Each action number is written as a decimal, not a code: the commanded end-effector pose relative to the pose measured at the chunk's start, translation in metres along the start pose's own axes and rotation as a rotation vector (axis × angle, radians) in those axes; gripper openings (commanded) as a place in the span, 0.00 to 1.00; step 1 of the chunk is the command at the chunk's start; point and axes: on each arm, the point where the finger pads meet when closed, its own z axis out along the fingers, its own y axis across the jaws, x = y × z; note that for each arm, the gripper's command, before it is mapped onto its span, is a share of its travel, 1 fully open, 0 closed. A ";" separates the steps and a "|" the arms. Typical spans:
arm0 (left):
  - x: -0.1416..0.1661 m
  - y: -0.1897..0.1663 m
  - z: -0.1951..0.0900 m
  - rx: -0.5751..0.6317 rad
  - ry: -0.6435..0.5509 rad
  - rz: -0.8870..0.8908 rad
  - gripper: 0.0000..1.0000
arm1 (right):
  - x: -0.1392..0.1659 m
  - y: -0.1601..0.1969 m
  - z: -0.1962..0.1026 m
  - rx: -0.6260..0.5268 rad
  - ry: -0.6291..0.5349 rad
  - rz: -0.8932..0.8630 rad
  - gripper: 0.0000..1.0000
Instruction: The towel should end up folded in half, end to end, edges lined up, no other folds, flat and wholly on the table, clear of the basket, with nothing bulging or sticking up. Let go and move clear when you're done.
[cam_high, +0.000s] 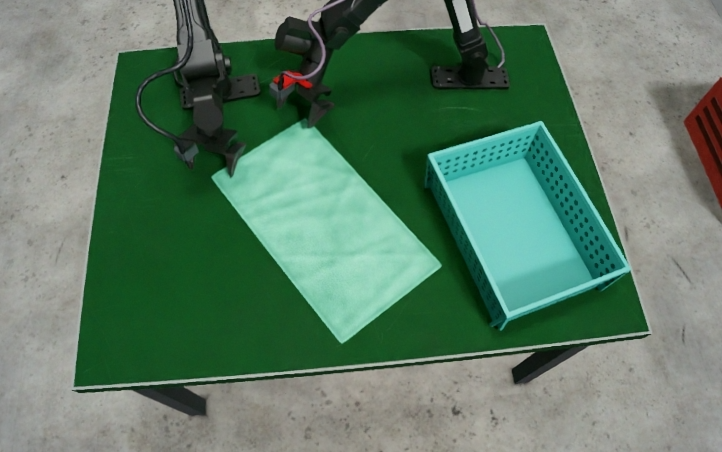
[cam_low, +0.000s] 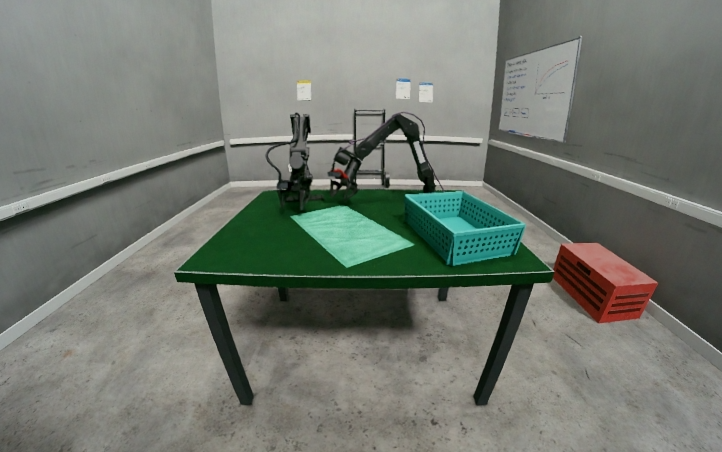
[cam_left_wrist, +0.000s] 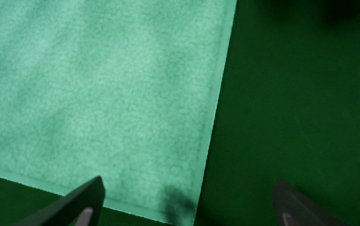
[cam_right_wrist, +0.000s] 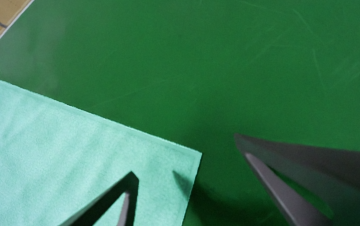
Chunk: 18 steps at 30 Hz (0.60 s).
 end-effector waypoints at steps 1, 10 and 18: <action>-0.005 -0.001 -0.003 0.007 -0.012 -0.005 1.00 | -0.003 0.001 -0.001 -0.004 -0.009 0.002 1.00; -0.005 -0.001 -0.003 0.007 -0.012 -0.005 1.00 | -0.003 0.001 -0.001 -0.004 -0.009 0.002 1.00; -0.019 -0.004 -0.015 0.020 -0.032 0.025 0.34 | -0.013 0.001 -0.011 -0.016 -0.033 0.055 0.34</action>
